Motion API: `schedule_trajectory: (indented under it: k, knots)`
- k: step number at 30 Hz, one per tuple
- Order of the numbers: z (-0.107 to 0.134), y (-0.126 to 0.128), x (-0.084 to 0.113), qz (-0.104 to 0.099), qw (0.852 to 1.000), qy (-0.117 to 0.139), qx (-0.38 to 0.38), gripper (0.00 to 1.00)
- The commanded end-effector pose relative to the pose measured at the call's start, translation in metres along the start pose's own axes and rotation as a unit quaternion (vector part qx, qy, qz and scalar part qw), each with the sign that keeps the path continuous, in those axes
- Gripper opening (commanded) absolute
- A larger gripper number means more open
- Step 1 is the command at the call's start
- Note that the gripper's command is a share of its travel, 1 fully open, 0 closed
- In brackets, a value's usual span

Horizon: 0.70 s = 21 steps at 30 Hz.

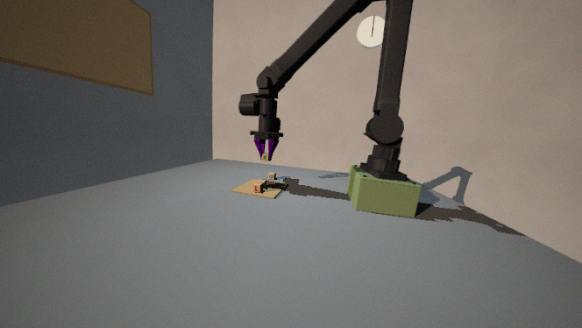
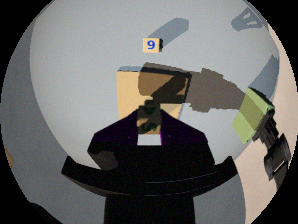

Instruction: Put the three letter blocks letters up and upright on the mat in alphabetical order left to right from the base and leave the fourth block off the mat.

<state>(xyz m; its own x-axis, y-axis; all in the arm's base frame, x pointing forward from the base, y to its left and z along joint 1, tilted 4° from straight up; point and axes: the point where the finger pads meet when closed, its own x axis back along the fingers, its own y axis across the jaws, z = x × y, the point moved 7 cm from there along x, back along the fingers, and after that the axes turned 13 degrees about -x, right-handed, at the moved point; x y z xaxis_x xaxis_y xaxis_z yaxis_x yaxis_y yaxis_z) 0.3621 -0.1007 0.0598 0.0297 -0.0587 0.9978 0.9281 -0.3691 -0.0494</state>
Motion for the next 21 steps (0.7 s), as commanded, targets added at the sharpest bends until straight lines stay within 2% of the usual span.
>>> schedule_trajectory:
  k: [1, 6, 8, 16, 20, 21]
  knots:
    - [0.004, 0.002, -0.014, -0.006, 1.0, 0.0, -0.001, 0.2]
    - [0.002, 0.002, -0.039, -0.006, 1.0, 0.0, -0.003, 0.2]
    - [0.002, 0.002, -0.039, -0.006, 1.0, 0.0, -0.003, 0.2]
    - [0.002, 0.002, -0.072, -0.005, 1.0, 0.0, -0.004, 0.2]
    - [0.003, 0.001, -0.08, -0.005, 1.0, 0.0, -0.002, 0.2]
    - [0.004, 0.005, -0.072, -0.018, 1.0, 0.001, -0.001, 0.2]
